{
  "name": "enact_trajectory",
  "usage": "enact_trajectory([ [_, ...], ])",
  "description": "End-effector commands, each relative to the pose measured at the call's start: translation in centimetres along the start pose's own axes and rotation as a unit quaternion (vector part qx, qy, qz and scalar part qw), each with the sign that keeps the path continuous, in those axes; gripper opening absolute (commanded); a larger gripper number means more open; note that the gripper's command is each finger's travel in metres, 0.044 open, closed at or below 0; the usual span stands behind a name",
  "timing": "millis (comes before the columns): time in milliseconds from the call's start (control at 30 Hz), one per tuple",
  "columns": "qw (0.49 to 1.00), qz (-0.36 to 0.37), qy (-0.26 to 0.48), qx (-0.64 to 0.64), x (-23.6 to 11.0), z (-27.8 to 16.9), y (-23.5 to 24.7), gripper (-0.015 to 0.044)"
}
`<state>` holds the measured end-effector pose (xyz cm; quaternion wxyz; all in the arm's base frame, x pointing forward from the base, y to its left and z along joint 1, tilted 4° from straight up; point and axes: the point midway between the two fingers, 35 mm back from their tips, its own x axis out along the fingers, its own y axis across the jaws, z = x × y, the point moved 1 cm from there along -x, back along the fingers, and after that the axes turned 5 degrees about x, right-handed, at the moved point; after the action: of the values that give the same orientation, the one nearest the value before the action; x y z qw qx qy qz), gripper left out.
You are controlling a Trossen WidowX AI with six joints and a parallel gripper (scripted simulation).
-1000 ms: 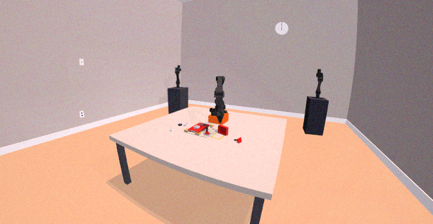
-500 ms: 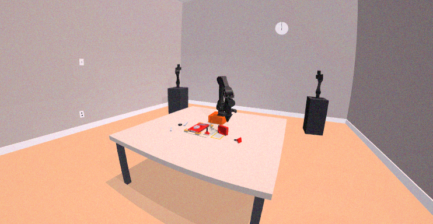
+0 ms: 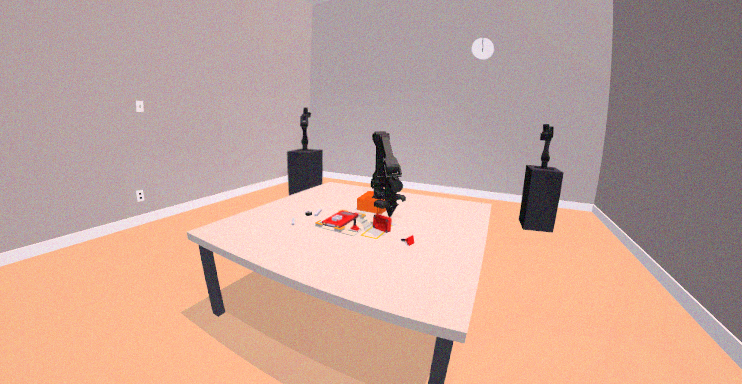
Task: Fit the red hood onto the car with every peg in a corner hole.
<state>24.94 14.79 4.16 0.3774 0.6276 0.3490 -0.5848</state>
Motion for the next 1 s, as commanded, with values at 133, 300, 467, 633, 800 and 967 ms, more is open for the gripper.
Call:
enact_trajectory([
  [133,1.0,0.004,0.003,0.003,0.2,-0.1,0.4,0.0],
  [300,1.0,0.004,0.003,0.003,0.2,-0.2,0.8,0.0],
  [467,1.0,0.004,0.003,0.003,0.2,-0.3,1.2,0.0],
  [633,1.0,0.004,0.003,0.003,0.2,-0.4,1.6,0.0],
  [800,1.0,0.004,0.003,0.003,0.1,-0.4,2.0,0.0],
  [967,1.0,0.004,0.003,0.003,0.1,-0.5,2.4,0.0],
])
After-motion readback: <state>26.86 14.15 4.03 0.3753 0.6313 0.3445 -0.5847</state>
